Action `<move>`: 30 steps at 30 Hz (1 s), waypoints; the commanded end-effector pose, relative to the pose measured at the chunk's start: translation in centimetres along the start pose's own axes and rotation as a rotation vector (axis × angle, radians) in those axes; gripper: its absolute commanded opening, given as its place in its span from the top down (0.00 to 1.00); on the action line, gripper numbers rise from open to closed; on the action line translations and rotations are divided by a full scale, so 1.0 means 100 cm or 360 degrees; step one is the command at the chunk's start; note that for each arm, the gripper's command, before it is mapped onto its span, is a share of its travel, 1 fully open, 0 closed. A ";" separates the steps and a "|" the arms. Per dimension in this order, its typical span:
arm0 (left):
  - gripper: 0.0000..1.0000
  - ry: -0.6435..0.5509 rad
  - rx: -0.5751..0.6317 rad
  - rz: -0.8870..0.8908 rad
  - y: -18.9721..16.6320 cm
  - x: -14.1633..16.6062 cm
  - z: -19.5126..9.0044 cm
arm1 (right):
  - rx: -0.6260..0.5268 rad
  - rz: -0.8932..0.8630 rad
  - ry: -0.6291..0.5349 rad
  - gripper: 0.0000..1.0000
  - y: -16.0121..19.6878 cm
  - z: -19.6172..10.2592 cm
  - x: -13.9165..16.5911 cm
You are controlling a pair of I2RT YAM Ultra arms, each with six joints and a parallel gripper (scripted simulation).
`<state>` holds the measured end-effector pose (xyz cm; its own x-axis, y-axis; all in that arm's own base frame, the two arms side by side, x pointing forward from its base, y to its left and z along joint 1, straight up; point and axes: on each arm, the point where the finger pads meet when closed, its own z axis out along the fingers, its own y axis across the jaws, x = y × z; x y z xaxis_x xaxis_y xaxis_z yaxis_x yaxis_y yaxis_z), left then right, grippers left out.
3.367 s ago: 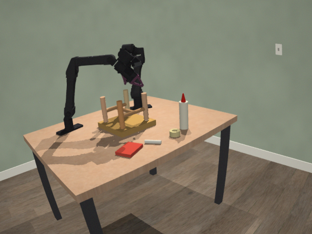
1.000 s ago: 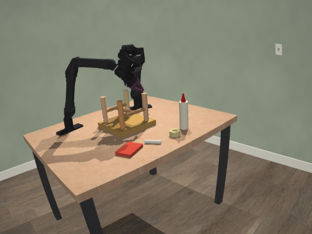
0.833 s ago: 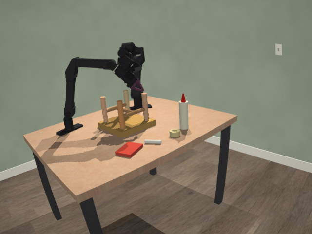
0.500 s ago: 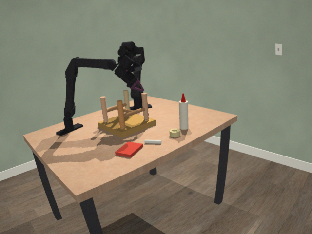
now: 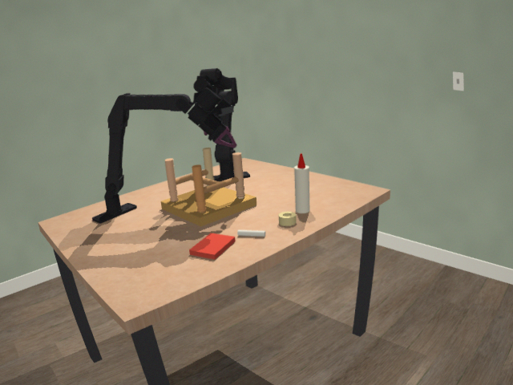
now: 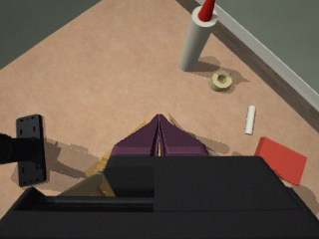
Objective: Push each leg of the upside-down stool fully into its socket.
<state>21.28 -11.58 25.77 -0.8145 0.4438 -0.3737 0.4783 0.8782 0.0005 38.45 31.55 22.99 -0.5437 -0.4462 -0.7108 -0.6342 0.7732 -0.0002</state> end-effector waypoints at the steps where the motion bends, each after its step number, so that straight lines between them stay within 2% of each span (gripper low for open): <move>1: 1.00 -0.0035 0.0013 0.0017 -0.003 0.001 -0.008 | -0.0024 -0.0017 0.0012 1.00 0.006 -0.019 -0.013; 3: 1.00 -0.0035 0.0013 0.0017 -0.003 0.001 -0.008 | -0.0024 -0.0017 0.0025 1.00 0.006 -0.021 -0.018; 4: 1.00 -0.0035 0.0013 0.0017 -0.003 0.001 -0.008 | -0.0023 -0.0017 -0.0061 1.00 0.006 -0.025 -0.030; 6: 1.00 -0.0035 0.0013 0.0017 -0.003 0.001 -0.008 | -0.0023 -0.0017 -0.0061 1.00 0.006 -0.025 -0.030; 7: 1.00 -0.0035 0.0013 0.0017 -0.003 0.001 -0.008 | -0.0010 -0.0010 0.0036 1.00 0.002 -0.026 -0.022; 8: 1.00 -0.0035 0.0013 0.0017 -0.003 0.001 -0.008 | -0.0023 -0.0017 0.0052 1.00 0.006 -0.027 -0.022; 12: 1.00 -0.0035 0.0013 0.0017 -0.003 0.001 -0.008 | -0.0023 -0.0017 -0.0063 1.00 0.006 -0.040 -0.037; 14: 1.00 -0.0035 0.0013 0.0017 -0.003 0.001 -0.008 | -0.0023 -0.0017 -0.0028 1.00 0.006 -0.036 -0.025; 19: 1.00 -0.0035 0.0013 0.0017 -0.003 0.001 -0.008 | -0.0023 -0.0017 -0.0051 1.00 0.006 -0.035 -0.036; 27: 1.00 -0.0035 0.0013 0.0017 -0.003 0.001 -0.008 | -0.0023 -0.0017 -0.0051 1.00 0.006 -0.037 -0.034; 28: 1.00 -0.0035 0.0013 0.0017 -0.003 0.001 -0.008 | -0.0022 -0.0016 -0.0196 1.00 0.005 -0.070 -0.056; 29: 1.00 -0.0035 0.0013 0.0017 -0.003 0.001 -0.008 | -0.0022 -0.0015 -0.0117 1.00 0.005 -0.059 -0.038; 30: 1.00 -0.0035 0.0013 0.0017 -0.003 0.001 -0.008 | -0.0022 -0.0015 -0.0147 1.00 0.005 -0.065 -0.040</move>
<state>21.28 -11.58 25.77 -0.8145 0.4438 -0.3737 0.4783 0.8782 0.0005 38.09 31.26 27.43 -0.5295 -0.4347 -0.7285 -0.6342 0.7731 -0.0003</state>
